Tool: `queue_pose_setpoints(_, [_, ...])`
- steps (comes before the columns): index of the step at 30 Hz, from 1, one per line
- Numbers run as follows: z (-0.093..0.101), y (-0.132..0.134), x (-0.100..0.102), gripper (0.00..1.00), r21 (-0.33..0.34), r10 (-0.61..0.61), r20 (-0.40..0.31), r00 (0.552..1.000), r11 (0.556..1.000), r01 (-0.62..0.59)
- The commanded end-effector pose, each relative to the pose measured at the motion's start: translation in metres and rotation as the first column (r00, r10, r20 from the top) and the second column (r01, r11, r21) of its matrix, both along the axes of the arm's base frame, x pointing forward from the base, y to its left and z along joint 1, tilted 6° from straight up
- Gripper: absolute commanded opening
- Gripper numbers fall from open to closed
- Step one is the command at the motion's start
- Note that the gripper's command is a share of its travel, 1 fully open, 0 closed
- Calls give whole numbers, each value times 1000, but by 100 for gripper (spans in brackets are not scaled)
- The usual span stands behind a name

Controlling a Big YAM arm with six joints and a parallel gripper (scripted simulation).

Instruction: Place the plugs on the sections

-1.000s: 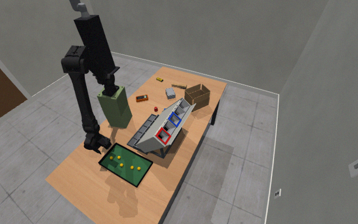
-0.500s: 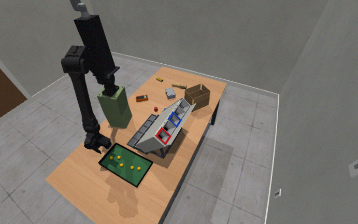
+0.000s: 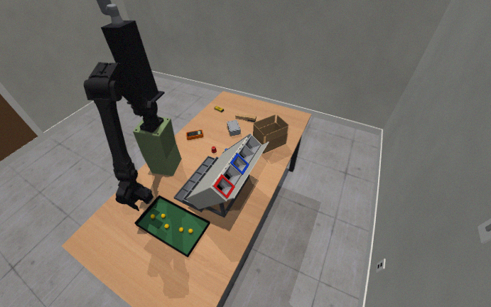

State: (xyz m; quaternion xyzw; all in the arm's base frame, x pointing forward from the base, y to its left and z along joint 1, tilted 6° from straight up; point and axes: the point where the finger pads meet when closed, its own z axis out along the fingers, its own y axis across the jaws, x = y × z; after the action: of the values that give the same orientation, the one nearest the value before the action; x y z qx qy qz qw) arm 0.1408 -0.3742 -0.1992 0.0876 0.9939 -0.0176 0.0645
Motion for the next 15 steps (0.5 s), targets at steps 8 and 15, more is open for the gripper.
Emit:
queue_pose_setpoints(8, [-8, 3, -3, 80, -5, -2, 3, 1000, 1000, 2])
queue_pose_setpoints(15, [-23, 3, -1, 80, -1, 0, 1, 1000, 1000, 0])
